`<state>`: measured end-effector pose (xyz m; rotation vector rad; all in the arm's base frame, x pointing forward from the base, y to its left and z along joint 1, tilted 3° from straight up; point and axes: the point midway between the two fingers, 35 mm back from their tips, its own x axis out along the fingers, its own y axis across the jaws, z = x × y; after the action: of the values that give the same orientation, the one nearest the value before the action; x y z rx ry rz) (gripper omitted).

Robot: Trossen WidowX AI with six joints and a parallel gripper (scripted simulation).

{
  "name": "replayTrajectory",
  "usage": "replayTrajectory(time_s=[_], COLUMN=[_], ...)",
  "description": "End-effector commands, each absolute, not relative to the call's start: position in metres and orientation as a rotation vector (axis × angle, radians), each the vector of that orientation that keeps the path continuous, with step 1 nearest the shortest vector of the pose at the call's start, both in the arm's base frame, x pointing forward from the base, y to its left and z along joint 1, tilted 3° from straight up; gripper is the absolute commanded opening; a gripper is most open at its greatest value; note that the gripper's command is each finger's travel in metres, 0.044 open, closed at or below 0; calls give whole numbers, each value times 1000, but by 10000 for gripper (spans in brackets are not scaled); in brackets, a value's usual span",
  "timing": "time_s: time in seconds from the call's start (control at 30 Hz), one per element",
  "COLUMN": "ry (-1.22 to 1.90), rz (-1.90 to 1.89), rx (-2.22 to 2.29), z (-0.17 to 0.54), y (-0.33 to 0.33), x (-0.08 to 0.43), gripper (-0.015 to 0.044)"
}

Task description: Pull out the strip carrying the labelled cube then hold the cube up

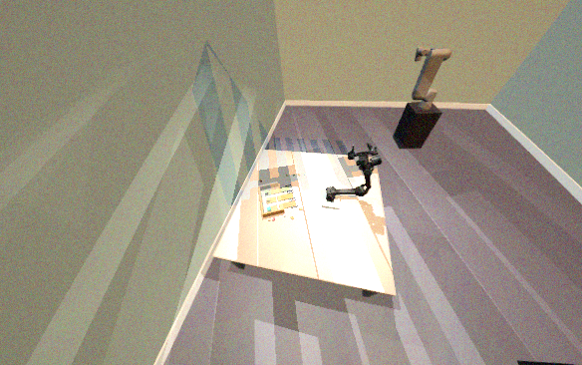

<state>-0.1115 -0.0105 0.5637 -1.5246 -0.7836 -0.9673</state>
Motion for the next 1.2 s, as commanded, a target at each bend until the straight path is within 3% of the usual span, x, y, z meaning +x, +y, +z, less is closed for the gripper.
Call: replayTrajectory(time_s=[0.0, 0.33, 0.7, 0.93, 1.17], ry=[-781, -576, -171, 147, 483], rz=[-958, -491, -120, -14, -22], rx=[-1522, -1279, -841, -507, -161], z=[564, 542, 441, 343, 232], y=[-10, -5, -6, -10, -15], x=[-109, 52, 214, 282, 313], gripper=[400, 400, 400, 400, 400])
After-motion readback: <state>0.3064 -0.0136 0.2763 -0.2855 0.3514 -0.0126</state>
